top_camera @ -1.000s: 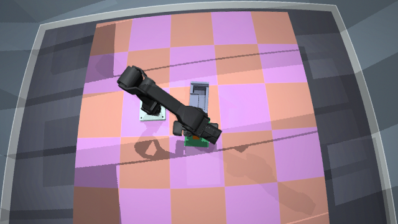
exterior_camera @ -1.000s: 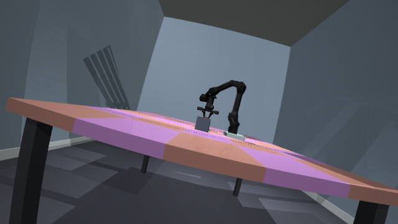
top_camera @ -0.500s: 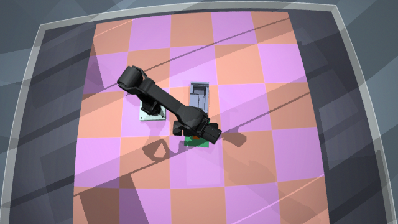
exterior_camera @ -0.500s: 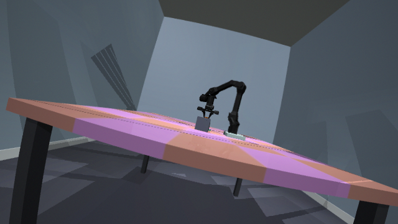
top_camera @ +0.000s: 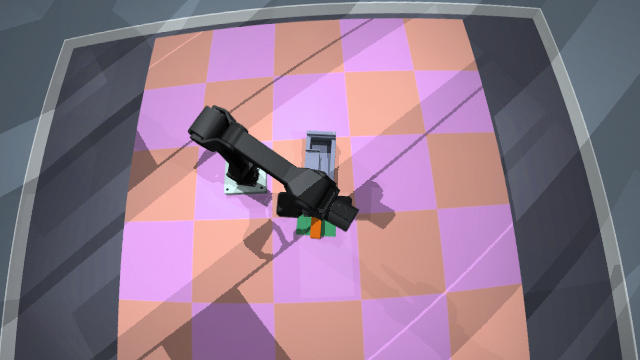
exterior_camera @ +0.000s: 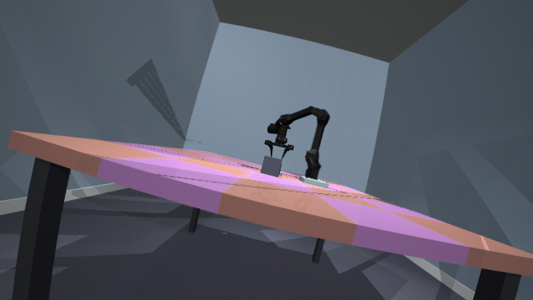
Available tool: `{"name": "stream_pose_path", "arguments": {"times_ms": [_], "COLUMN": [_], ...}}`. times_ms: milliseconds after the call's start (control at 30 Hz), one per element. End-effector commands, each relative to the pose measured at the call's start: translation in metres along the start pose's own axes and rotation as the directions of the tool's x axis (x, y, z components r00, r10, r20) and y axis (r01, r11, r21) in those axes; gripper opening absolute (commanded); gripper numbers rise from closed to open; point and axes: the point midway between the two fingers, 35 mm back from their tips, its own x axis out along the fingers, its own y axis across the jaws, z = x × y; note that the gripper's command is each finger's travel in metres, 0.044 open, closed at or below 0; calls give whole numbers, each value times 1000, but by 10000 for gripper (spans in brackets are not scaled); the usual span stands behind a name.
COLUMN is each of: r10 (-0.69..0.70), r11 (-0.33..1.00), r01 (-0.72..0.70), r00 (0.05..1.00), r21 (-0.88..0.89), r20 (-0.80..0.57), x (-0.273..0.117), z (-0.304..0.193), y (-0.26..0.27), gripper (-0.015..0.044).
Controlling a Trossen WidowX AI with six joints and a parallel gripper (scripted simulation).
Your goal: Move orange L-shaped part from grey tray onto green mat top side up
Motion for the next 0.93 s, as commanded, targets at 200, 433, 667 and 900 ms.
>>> {"name": "stream_pose_path", "arguments": {"times_ms": [200,433,667,900], "r10": [-18,-21,-21,-21], "r11": [1000,1000,1000,1000], "r01": [18,21,21,21], "r00": [1000,1000,1000,1000], "r21": [-4,0,0,0], "r20": [-9,-10,-10,-10], "x": [-68,-63,-63,-63], "z": [0,0,0,0], "y": [1,0,0,0], "gripper": [400,400,400,400]}}
